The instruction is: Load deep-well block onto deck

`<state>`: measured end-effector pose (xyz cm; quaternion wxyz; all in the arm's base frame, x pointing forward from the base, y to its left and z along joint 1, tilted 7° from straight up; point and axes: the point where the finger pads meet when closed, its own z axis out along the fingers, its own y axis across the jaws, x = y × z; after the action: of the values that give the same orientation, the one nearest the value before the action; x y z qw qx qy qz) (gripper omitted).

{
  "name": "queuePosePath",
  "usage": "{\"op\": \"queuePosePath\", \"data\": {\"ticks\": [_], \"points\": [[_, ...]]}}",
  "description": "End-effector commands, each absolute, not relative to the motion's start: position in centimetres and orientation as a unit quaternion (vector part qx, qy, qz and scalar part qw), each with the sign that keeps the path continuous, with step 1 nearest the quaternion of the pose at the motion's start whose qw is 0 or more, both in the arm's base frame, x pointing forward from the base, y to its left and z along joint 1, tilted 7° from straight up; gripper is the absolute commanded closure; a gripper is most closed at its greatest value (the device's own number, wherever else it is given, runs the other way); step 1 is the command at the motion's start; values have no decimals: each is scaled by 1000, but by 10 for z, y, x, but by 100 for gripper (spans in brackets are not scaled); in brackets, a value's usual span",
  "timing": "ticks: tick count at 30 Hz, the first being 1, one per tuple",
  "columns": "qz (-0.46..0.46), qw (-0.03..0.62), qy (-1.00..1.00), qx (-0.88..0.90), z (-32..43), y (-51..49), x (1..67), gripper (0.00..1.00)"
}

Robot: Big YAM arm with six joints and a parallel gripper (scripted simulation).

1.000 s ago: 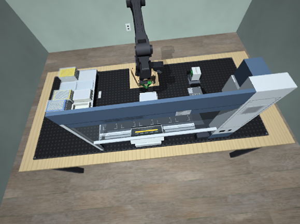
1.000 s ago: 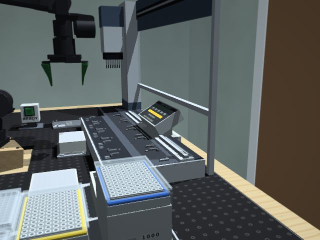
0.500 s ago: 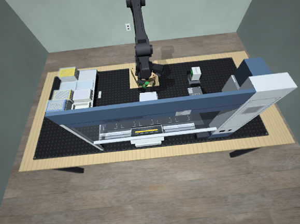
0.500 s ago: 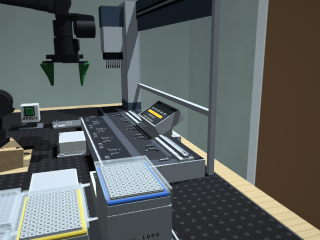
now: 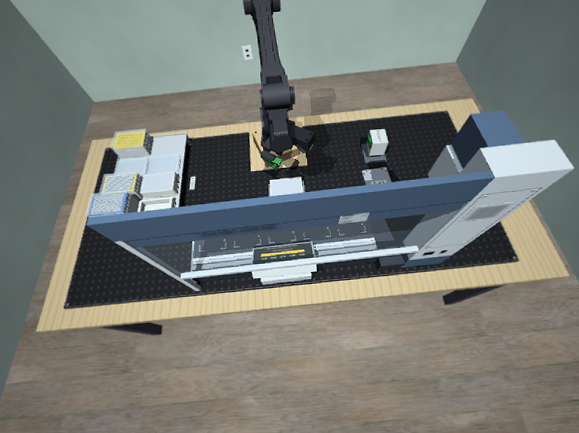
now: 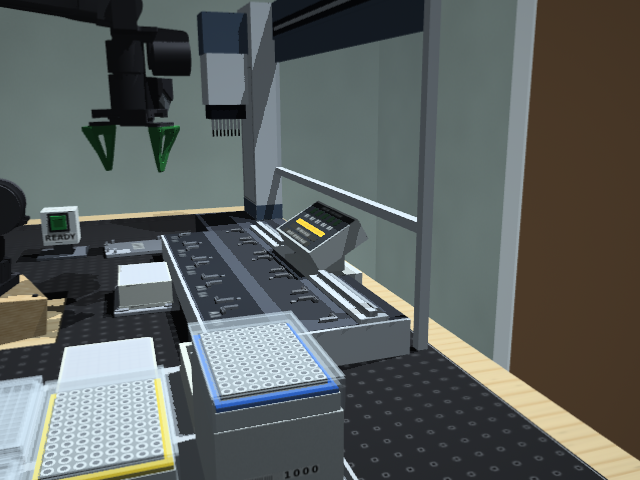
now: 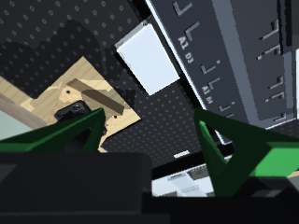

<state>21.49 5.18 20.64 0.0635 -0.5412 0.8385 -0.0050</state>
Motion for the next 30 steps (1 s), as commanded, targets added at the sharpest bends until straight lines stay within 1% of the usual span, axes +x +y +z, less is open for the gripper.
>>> {"op": "queuePosePath", "data": {"ticks": [1,20,30], "points": [[-9,92,863,-497,232,58,226,0],[4,82,919,-387,222,55,219,0],[12,81,953,-293,222,55,219,0]]}}
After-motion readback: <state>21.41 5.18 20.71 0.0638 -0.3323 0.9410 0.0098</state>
